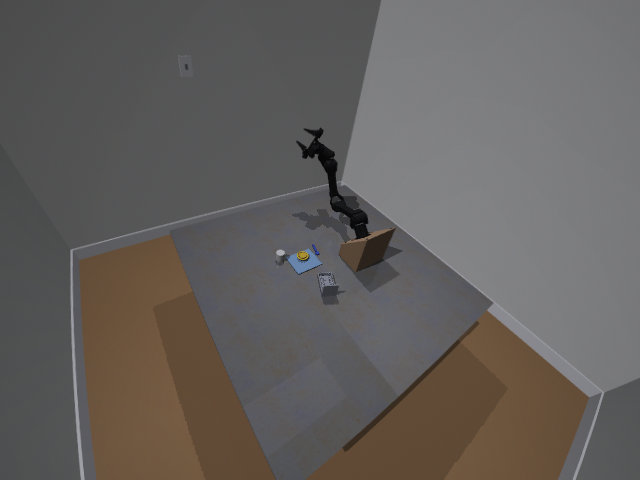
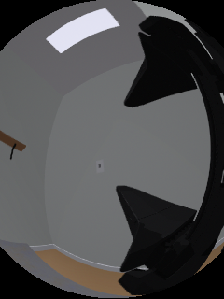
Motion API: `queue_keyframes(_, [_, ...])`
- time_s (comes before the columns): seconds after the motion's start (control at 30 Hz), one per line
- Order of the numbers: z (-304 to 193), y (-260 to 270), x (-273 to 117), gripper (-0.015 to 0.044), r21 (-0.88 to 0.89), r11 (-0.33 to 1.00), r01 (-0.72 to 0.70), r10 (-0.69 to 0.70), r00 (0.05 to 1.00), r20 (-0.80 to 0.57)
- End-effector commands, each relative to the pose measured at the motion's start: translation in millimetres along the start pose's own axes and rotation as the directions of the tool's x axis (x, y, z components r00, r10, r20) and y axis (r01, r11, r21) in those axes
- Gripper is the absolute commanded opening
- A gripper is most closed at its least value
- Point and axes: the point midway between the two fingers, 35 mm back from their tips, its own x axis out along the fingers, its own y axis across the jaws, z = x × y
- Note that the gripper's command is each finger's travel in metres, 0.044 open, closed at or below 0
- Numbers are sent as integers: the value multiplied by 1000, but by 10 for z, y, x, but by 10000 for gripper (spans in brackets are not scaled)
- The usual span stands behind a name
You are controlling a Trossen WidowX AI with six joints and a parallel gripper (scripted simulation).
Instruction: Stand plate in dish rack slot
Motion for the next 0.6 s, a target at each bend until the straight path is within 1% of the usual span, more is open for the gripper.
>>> queue_keyframes(0.0, [145, -205, 1, 400, -103, 994, 45, -44, 999, 20])
queue_keyframes(0.27, [418, -500, 18, 400, -306, 947, 93, -73, 994, 76])
queue_keyframes(0.57, [838, -792, 45, 400, -539, 829, 149, -73, 984, 161])
